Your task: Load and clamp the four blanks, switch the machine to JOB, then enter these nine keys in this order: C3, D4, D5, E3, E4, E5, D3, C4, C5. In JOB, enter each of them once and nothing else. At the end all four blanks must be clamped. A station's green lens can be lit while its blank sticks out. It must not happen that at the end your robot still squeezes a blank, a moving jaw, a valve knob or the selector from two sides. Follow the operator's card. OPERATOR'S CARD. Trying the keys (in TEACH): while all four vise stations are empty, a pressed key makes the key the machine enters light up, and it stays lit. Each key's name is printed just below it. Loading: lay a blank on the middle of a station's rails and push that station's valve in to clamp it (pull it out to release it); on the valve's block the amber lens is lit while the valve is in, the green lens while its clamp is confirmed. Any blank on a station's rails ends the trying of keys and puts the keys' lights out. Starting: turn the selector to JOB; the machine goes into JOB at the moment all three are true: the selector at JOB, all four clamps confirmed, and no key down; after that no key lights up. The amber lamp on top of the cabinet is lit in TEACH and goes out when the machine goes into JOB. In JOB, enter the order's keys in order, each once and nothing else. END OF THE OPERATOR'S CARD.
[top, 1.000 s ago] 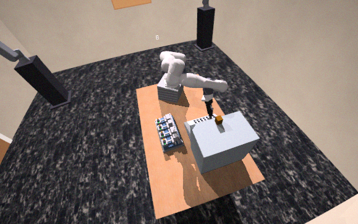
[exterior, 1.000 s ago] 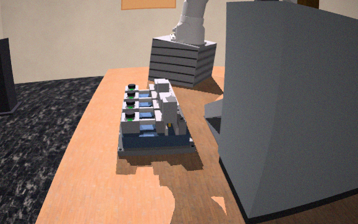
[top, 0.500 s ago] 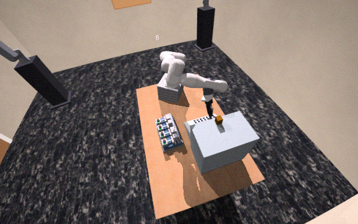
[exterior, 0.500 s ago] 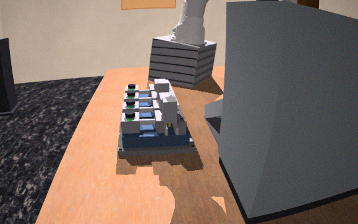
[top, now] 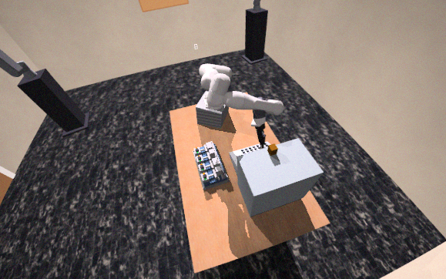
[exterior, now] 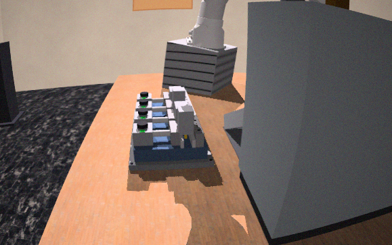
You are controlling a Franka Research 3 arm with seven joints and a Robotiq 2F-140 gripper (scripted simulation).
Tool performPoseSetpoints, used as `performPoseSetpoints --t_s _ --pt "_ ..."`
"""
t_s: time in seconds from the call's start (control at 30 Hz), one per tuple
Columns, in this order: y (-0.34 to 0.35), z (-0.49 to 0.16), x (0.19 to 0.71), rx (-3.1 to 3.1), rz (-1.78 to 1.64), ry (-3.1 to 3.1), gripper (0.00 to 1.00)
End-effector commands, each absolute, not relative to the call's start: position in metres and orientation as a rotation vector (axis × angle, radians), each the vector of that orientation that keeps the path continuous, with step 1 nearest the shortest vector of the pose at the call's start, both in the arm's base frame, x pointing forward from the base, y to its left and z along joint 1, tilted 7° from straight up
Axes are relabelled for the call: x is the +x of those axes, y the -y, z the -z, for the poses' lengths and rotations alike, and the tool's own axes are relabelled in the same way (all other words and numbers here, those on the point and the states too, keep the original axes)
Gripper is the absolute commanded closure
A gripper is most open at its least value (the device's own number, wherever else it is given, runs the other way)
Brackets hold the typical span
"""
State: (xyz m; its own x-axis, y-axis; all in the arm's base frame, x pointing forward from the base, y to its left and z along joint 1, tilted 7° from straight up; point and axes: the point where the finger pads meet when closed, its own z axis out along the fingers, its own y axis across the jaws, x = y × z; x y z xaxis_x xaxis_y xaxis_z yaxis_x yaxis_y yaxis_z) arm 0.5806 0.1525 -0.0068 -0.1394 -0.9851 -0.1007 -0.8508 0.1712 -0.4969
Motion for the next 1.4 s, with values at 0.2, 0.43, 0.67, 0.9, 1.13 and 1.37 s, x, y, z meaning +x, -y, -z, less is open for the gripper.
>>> performPoseSetpoints --t_s 0.2,0.43,0.67,0.9,1.13,1.37 --pt "-0.154 0.007 0.581 -1.739 0.450 -2.048 1.00" --pt "-0.154 0.003 0.578 -1.739 0.450 -2.048 1.00" --pt "-0.153 -0.008 0.572 -1.739 0.450 -2.048 1.00" --pt "-0.153 -0.017 0.567 -1.739 0.450 -2.048 1.00" --pt "-0.153 -0.022 0.564 -1.739 0.450 -2.048 1.00" --pt "-0.153 -0.023 0.563 -1.739 0.450 -2.048 1.00"
